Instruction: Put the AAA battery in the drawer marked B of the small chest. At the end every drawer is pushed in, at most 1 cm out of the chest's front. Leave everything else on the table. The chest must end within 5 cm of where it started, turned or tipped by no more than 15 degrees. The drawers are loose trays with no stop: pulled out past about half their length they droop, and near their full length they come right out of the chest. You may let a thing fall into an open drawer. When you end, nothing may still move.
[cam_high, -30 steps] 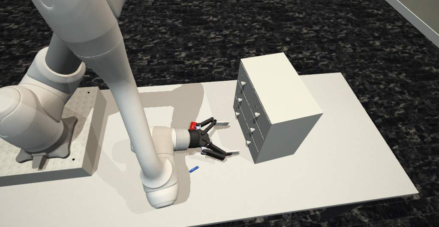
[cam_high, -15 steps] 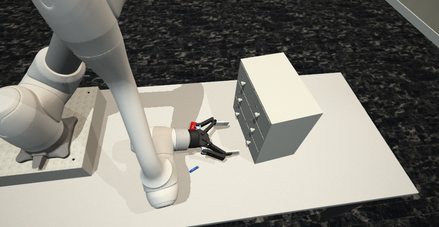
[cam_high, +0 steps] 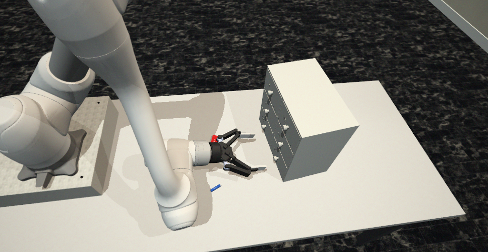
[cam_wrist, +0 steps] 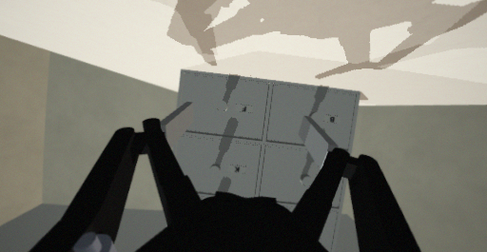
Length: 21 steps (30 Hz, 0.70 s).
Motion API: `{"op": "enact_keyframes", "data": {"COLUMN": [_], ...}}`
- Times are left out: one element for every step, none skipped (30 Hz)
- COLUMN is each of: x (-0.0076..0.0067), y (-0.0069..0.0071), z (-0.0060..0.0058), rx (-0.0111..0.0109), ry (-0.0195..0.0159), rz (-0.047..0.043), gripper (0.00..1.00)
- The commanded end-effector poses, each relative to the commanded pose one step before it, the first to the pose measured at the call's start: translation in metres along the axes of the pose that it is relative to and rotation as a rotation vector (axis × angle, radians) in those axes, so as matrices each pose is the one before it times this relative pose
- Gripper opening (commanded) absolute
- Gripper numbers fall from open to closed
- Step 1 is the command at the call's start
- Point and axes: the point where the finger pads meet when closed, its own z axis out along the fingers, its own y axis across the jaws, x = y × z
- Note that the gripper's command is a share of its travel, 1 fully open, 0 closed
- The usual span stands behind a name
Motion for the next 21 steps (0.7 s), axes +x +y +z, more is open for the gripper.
{"op": "enact_keyframes", "data": {"x": [-0.01242,-0.00413,-0.00437,-0.00456,-0.00470,0.00000,0.00000,-0.00479,-0.00482,-0.00480,-0.00472,-0.00459,-0.00441,-0.00418,-0.00390,-0.00359,-0.00324,-0.00286,-0.00247,-0.00206,-0.00166], "y": [0.00000,0.00000,0.00000,0.00000,0.00000,0.00000,0.00000,0.00000,0.00000,0.00000,0.00000,0.00000,0.00000,0.00000,0.00000,0.00000,0.00000,0.00000,0.00000,0.00000,0.00000], "z": [-0.00448,-0.00150,-0.00159,-0.00166,-0.00171,0.00000,0.00000,-0.00174,-0.00176,-0.00175,-0.00172,-0.00167,-0.00161,-0.00152,-0.00142,-0.00130,-0.00118,-0.00104,-0.00089,-0.00075,-0.00060], "rx": [-0.00008,0.00000,0.00000,0.00000,0.00000,0.00000,0.00000,0.00000,0.00000,0.00000,0.00000,0.00000,0.00000,0.00000,0.00000,0.00000,0.00000,0.00001,-0.00001,0.00001,-0.00001], "ry": [0.00009,0.00000,0.00000,0.00000,0.00000,0.00000,0.00000,0.00000,0.00000,0.00000,0.00000,0.00000,0.00000,0.00000,0.00000,0.00000,0.00000,0.00000,0.00000,0.00000,0.00000], "rz": [0.00005,0.00000,0.00000,0.00000,0.00000,0.00000,0.00000,0.00000,0.00000,0.00000,0.00000,0.00000,0.00000,0.00000,0.00000,0.00000,0.00000,0.00000,0.00000,0.00000,0.00000], "gripper": [1.00,1.00,1.00,1.00,1.00,1.00,1.00,1.00,1.00,1.00,1.00,1.00,1.00,1.00,1.00,1.00,1.00,1.00,1.00,1.00,1.00]}}
